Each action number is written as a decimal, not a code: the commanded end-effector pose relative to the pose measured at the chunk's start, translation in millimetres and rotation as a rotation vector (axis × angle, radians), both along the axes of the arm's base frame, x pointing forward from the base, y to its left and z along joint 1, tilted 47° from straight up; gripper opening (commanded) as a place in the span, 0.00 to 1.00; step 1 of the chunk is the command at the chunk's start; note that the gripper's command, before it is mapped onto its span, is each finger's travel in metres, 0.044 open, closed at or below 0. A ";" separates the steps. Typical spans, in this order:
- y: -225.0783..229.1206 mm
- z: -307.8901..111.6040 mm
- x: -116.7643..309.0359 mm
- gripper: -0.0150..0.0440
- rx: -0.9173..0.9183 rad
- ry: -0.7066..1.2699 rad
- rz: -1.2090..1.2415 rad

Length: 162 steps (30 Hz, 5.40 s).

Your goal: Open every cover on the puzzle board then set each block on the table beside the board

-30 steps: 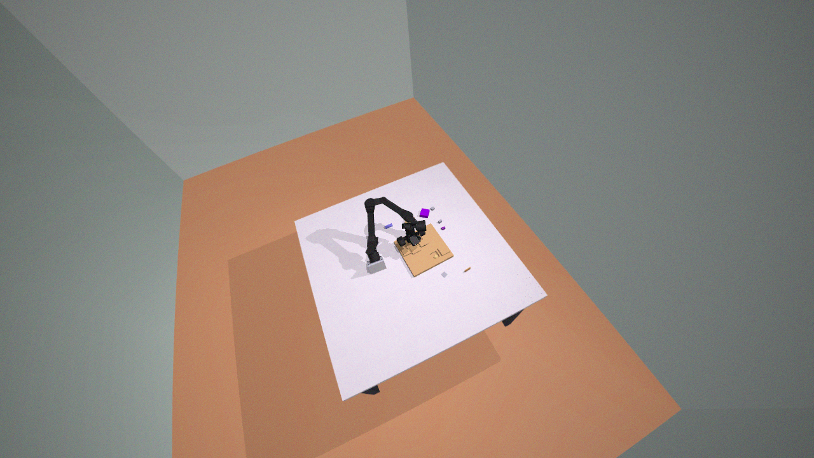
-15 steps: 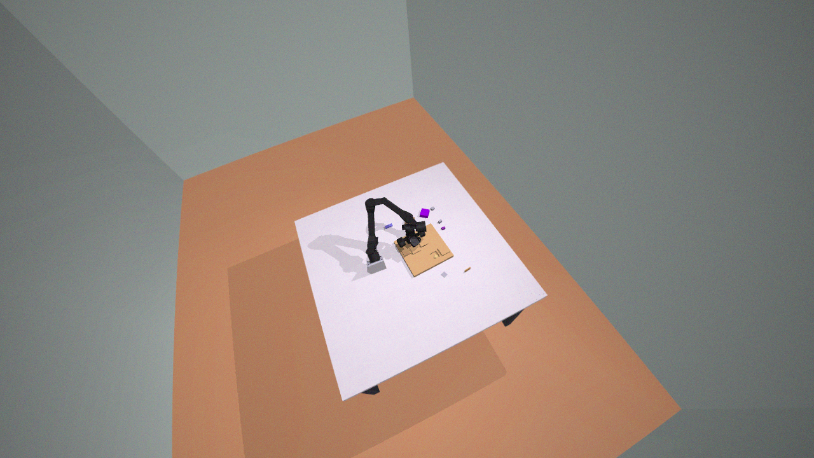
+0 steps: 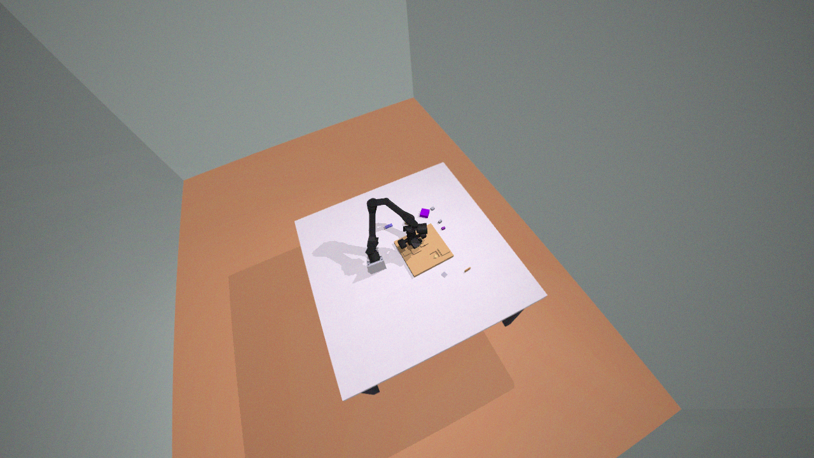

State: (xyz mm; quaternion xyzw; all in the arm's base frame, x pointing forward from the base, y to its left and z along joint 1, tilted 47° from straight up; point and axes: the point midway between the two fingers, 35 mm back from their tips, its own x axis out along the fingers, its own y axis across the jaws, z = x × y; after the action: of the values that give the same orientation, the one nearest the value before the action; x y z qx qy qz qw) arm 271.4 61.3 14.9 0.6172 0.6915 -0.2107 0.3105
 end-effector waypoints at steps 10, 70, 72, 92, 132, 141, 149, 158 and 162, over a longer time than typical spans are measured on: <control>-10.9 -10.6 4.8 0.25 -0.006 -0.003 -0.001; -50.3 -50.5 12.0 0.25 -0.006 -0.004 0.000; -52.3 -49.1 12.4 0.25 -0.006 -0.004 0.000; -72.6 -33.8 14.4 0.25 -0.009 -0.004 0.000; -80.5 6.3 -86.6 0.25 -0.007 0.002 0.001; -80.5 6.3 -86.6 0.25 -0.007 0.002 0.001; -80.5 6.3 -86.6 0.25 -0.007 0.002 0.001; -79.9 5.6 -86.5 0.25 -0.007 0.002 0.001; -77.6 3.0 -86.3 0.25 -0.008 0.001 0.000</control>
State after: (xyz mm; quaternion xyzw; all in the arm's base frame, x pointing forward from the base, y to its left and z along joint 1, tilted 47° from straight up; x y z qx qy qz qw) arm 185.6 -18.1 20.2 0.6166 0.6906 -0.2122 0.3128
